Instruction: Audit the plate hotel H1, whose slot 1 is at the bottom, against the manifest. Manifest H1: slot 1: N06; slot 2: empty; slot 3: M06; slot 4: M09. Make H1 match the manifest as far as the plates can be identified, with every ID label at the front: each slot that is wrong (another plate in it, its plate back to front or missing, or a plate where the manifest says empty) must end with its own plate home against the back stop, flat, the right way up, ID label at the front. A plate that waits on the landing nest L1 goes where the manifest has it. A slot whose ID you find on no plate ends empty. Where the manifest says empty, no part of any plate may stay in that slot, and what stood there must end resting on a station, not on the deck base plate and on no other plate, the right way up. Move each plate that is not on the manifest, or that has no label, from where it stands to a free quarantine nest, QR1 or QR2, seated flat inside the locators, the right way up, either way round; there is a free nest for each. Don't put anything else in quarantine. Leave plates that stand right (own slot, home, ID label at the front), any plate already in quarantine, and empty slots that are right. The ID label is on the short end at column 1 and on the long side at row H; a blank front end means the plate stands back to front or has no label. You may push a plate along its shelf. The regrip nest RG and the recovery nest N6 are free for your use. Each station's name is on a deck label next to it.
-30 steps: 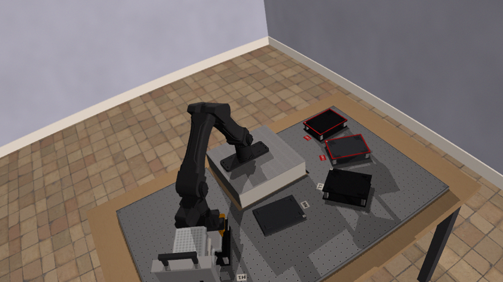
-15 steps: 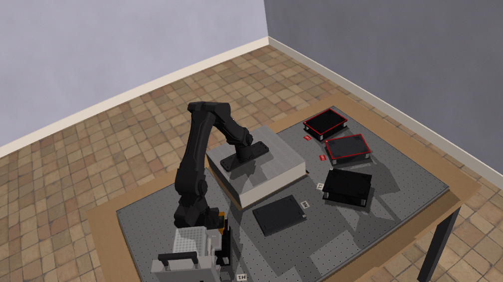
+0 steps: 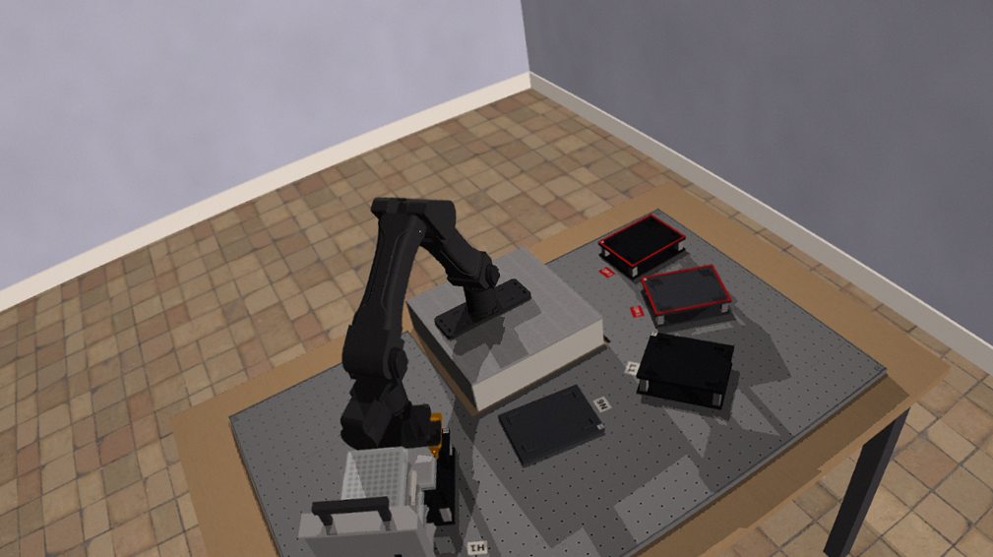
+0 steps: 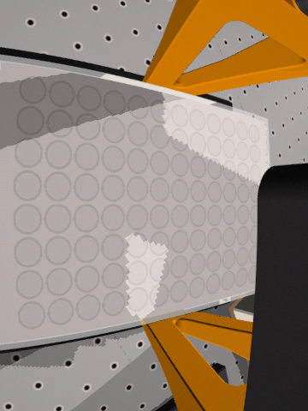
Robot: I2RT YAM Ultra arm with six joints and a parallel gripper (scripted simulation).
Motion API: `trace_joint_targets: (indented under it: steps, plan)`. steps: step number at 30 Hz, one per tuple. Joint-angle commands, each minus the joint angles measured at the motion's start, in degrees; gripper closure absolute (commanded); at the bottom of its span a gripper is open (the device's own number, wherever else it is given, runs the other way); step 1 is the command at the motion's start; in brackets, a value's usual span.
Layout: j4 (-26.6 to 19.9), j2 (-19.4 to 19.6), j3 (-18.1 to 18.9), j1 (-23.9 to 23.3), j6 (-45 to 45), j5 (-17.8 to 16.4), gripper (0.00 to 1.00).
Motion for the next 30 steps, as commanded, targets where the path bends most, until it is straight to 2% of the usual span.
trace_joint_targets:
  steps: [1, 30]
  plan:
    - [-0.98, -2.33, 2.28, -0.27, 0.18, -0.56, 0.14]
    - [-6.49, -3.63, 6.49, -0.35, 0.12, -0.55, 0.14]
